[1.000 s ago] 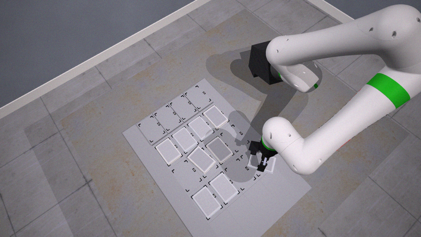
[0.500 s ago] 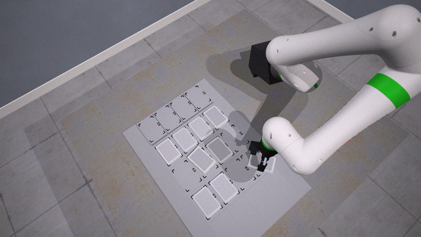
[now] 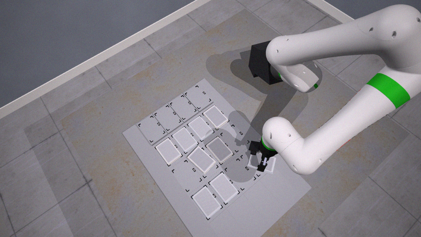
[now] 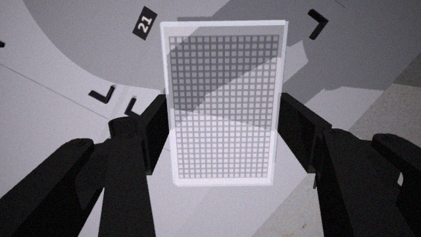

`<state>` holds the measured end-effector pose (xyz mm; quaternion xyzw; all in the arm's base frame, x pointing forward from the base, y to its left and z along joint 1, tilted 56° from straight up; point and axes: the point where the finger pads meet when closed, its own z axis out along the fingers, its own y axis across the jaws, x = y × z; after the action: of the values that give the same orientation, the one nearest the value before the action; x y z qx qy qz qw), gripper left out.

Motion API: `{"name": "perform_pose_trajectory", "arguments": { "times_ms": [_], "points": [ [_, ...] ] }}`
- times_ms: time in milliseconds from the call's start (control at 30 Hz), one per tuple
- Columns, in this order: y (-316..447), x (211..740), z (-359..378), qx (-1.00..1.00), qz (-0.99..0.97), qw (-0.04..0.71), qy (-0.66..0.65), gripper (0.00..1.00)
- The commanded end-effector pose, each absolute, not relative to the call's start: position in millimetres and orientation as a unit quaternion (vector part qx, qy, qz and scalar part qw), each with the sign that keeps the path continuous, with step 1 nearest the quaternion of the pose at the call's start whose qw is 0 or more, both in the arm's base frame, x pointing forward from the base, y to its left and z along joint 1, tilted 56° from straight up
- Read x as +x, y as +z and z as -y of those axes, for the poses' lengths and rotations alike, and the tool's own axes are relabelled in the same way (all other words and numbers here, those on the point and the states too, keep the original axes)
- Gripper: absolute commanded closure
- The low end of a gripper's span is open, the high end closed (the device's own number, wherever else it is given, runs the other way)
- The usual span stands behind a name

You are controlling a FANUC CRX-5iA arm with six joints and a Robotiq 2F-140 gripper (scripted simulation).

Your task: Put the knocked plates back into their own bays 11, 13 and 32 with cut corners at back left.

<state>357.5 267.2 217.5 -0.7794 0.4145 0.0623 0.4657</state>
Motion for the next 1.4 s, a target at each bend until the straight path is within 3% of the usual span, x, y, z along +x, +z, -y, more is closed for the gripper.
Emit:
{"name": "perform_pose_trajectory", "arguments": {
  "times_ms": [0,1367],
  "points": [
    [217.9,357.9,-266.8,-0.779,-0.414,0.466,0.062,0.9],
    [223.5,355.0,-259.0,-0.779,-0.414,0.466,0.062,0.9]
  ]
}}
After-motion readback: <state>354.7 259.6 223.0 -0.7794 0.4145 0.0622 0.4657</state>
